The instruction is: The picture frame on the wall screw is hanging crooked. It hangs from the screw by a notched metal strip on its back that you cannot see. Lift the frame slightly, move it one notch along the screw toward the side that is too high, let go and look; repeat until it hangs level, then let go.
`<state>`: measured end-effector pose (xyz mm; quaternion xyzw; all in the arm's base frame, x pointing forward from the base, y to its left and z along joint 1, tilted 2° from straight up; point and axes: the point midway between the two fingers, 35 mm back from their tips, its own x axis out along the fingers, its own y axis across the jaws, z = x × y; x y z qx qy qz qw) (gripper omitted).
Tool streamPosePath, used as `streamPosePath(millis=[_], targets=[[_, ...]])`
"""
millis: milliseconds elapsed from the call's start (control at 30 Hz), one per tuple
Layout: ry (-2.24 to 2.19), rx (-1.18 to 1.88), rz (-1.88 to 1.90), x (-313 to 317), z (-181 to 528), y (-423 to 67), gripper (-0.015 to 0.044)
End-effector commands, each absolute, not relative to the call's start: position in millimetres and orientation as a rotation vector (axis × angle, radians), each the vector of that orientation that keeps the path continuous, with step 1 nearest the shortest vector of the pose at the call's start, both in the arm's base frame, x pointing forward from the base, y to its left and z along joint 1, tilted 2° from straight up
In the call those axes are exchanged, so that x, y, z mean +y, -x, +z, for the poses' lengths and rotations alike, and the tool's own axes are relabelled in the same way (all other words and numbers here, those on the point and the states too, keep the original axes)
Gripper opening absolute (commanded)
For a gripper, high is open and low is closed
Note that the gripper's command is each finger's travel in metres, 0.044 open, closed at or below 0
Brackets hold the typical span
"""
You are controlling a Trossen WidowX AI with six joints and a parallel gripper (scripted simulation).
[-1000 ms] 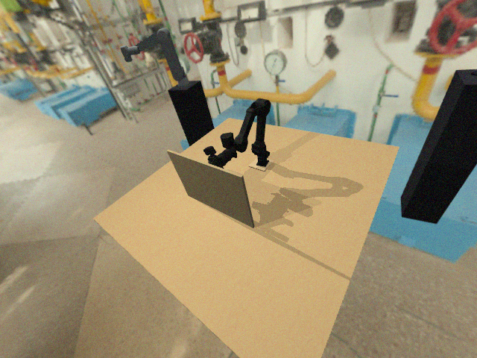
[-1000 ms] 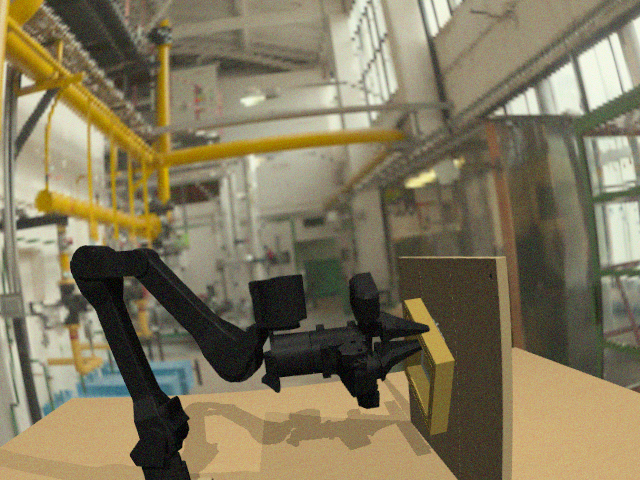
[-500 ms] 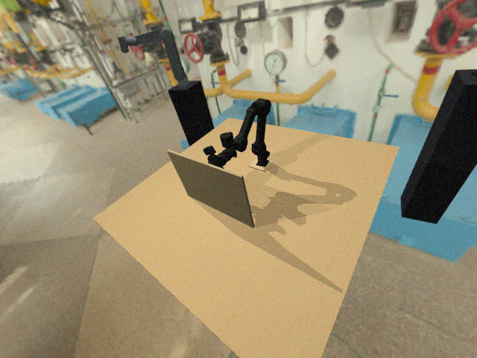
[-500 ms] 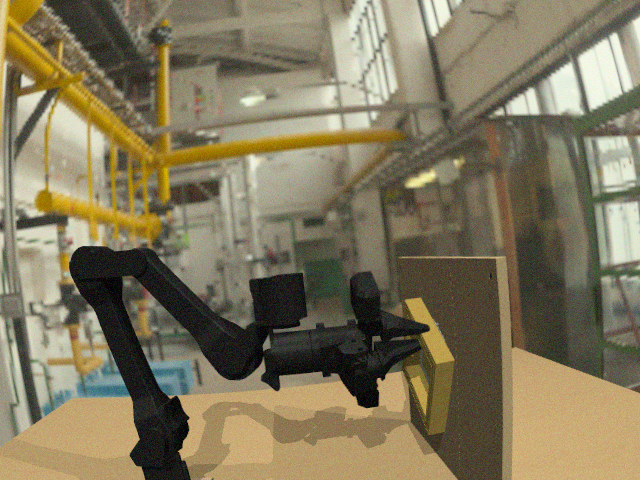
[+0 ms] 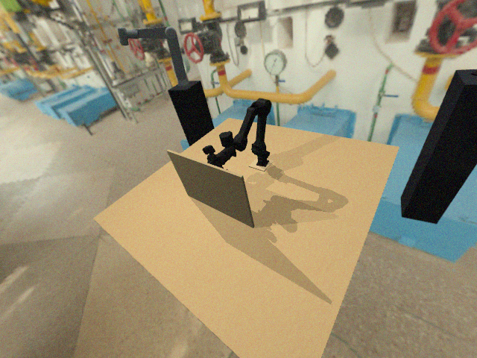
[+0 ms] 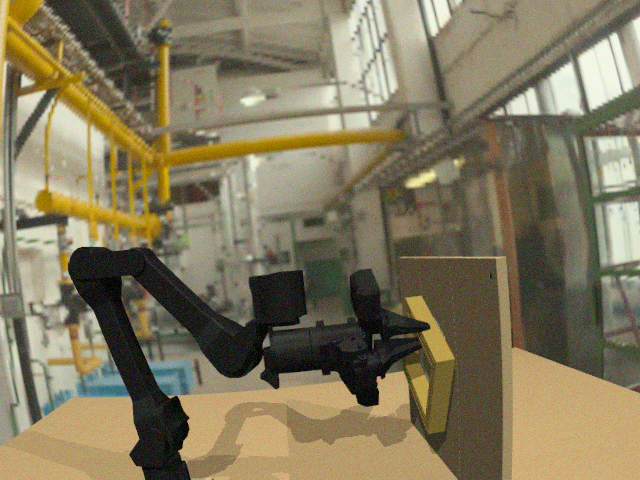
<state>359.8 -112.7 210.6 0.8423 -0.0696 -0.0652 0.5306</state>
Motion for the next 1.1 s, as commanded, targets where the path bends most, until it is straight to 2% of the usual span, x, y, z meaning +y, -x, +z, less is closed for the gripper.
streamPosePath(millis=[0,1067], targets=[[-2.007,-0.178,-0.14,-113.6,216.9,-360.1,0.0],[-2.007,-0.178,-0.14,-111.1,217.1,-360.6,0.0]])
